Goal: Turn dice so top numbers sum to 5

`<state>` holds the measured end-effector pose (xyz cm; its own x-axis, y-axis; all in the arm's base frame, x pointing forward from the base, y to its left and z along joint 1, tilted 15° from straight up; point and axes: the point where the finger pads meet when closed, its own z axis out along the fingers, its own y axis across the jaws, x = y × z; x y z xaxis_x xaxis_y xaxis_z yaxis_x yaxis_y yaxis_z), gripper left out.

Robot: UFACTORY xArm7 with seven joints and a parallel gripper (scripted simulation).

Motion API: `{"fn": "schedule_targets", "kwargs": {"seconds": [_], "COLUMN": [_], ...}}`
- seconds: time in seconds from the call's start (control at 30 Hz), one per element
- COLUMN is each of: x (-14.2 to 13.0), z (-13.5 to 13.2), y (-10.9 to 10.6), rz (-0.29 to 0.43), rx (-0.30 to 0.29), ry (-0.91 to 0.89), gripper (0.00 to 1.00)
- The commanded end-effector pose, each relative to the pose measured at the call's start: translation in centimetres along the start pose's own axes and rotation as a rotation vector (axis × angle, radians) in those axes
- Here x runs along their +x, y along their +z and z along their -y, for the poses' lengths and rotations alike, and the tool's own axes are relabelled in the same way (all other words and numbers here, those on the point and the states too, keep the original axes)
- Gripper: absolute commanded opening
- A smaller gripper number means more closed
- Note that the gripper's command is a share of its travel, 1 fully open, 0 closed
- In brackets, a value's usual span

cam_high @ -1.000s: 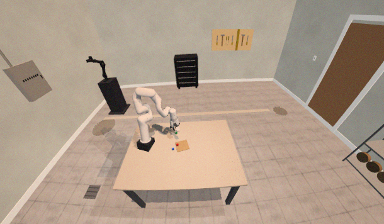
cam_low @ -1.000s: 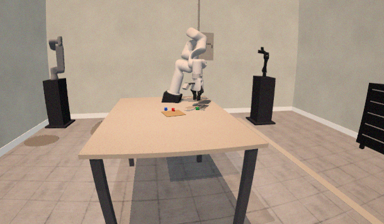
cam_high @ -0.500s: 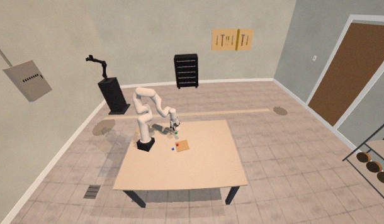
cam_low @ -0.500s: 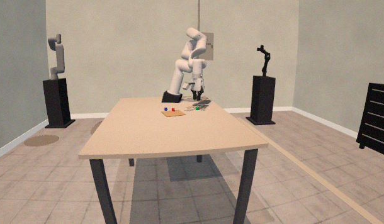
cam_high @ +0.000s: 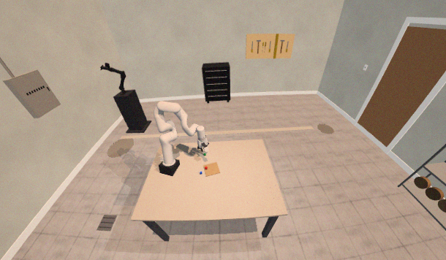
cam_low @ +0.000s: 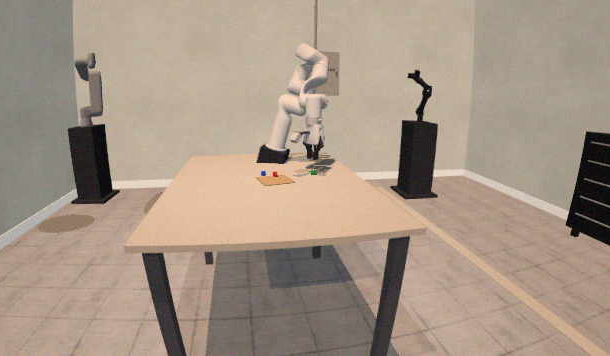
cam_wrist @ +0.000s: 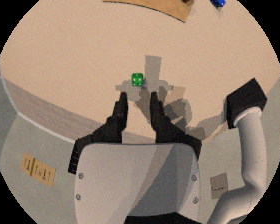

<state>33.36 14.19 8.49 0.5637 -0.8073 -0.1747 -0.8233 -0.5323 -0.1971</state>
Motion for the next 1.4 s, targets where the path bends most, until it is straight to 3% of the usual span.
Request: {"fn": "schedule_targets", "kwargs": {"seconds": [0.0, 1.37], "x": [0.1, 0.1], "z": [0.1, 0.4], "y": [0.0, 4.4], "rz": [-0.001, -0.003], "rx": [0.003, 0.002], "ry": [0.0, 0.001], "gripper": [0.36, 0.36]}}
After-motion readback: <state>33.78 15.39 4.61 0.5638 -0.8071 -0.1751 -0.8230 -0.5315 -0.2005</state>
